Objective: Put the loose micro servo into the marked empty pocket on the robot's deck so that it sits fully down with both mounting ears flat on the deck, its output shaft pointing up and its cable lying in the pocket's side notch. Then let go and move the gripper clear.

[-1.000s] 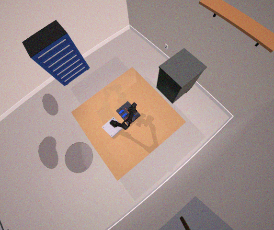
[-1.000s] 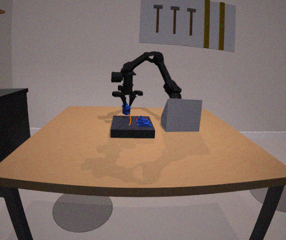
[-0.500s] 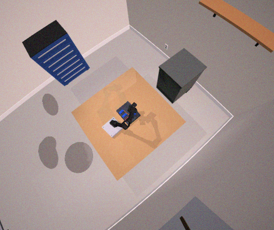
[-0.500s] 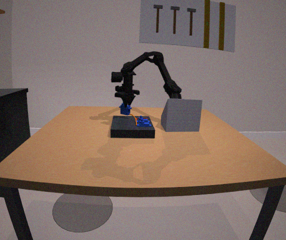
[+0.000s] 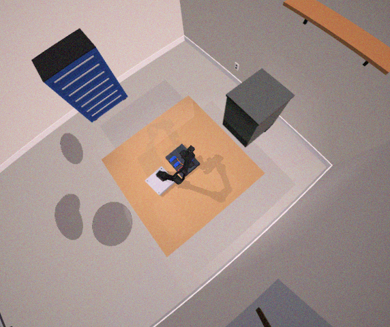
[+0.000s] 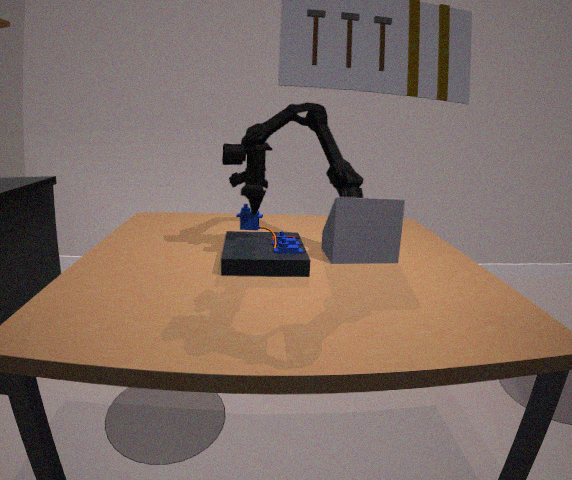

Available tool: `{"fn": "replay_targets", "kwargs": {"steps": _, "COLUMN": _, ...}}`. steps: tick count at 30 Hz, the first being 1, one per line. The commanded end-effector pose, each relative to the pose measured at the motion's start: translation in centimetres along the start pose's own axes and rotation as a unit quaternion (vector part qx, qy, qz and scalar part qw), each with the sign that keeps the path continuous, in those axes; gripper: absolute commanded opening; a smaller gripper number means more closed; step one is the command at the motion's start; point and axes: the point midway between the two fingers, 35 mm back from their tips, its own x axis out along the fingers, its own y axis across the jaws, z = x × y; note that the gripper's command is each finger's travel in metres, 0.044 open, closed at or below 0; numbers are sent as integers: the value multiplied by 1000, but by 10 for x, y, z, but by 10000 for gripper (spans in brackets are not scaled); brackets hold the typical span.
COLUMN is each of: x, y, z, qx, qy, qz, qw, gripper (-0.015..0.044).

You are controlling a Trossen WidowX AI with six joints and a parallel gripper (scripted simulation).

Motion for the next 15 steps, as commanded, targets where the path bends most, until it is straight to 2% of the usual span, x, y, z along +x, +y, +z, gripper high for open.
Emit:
{"fn": "replay_targets", "kwargs": {"steps": 1, "x": -1, "y": -1, "z": 0, "qx": -68, "qy": 0, "qz": 0, "qw": 998, "gripper": 0}}
{"fn": "replay_targets", "kwargs": {"steps": 9, "x": -1, "y": -1, "z": -2, "qx": -71, "qy": 0, "qz": 0, "qw": 997, "gripper": 0}}
{"fn": "replay_targets", "kwargs": {"steps": 15, "x": -1, "y": -4, "z": -22, "qx": -71, "qy": 0, "qz": 0, "qw": 997, "gripper": 0}}
